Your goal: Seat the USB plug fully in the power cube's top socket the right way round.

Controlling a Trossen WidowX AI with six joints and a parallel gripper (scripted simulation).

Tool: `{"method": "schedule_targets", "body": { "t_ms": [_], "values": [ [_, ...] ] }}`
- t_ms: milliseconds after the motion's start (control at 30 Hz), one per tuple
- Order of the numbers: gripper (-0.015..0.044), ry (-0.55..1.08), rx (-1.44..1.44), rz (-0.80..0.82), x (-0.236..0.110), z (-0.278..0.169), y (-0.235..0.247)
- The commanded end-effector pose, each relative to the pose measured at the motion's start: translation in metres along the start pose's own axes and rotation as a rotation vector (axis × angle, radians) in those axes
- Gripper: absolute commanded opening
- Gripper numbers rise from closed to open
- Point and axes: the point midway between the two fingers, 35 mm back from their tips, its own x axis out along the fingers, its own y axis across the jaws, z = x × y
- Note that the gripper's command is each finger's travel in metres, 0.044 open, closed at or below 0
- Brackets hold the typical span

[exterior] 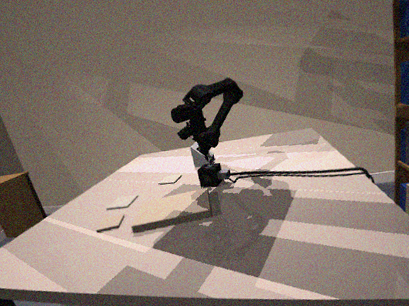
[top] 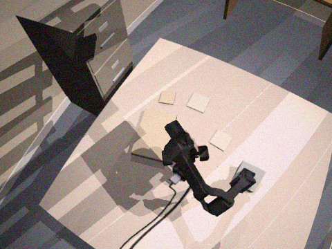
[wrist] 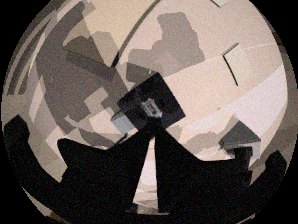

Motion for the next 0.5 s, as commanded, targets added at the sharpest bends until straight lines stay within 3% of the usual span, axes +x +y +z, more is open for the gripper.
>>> {"method": "schedule_targets", "body": {
  "t_ms": [0, 467],
  "values": [
    [0.0000, -0.001, -0.084, 0.000, -0.0001, 0.0001, 0.0000],
    [0.0000, -0.001, -0.450, 0.000, -0.0001, 0.0001, 0.0000]
  ]
}}
